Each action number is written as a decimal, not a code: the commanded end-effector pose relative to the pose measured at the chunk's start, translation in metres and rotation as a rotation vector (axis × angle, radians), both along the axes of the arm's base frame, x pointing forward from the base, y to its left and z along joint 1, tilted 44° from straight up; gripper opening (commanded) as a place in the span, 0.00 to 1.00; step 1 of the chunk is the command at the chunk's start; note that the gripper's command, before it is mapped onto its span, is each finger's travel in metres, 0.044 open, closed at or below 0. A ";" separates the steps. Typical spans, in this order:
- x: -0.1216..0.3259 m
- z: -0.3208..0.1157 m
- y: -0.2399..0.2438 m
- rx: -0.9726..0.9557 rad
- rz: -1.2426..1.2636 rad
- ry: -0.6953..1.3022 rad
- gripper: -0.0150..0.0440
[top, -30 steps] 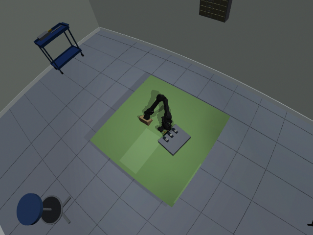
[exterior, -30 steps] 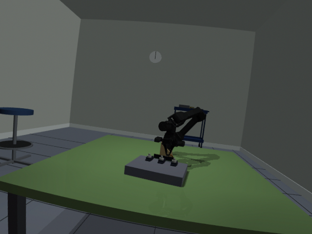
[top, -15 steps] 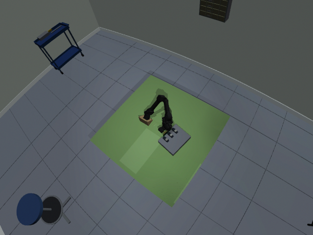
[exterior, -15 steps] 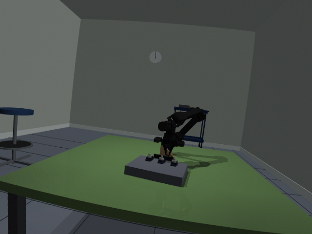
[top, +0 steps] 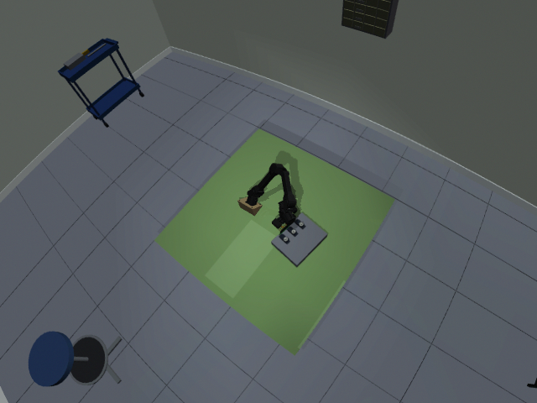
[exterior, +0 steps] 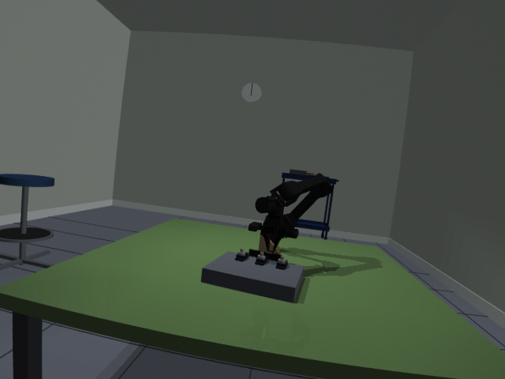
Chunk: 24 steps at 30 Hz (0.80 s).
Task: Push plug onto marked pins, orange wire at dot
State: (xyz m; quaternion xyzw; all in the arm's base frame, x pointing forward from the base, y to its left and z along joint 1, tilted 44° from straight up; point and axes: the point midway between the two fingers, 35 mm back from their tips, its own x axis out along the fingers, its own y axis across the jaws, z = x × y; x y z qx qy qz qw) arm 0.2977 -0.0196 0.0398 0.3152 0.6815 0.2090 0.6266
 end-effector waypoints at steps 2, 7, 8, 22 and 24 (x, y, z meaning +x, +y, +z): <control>0.001 -0.001 0.003 0.000 0.001 -0.007 0.57; 0.003 0.013 -0.012 -0.002 0.000 -0.007 0.79; 0.003 0.019 -0.018 -0.002 0.000 -0.007 0.83; 0.002 0.042 -0.039 -0.002 0.000 -0.006 1.00; 0.002 0.042 -0.039 -0.002 0.000 -0.006 1.00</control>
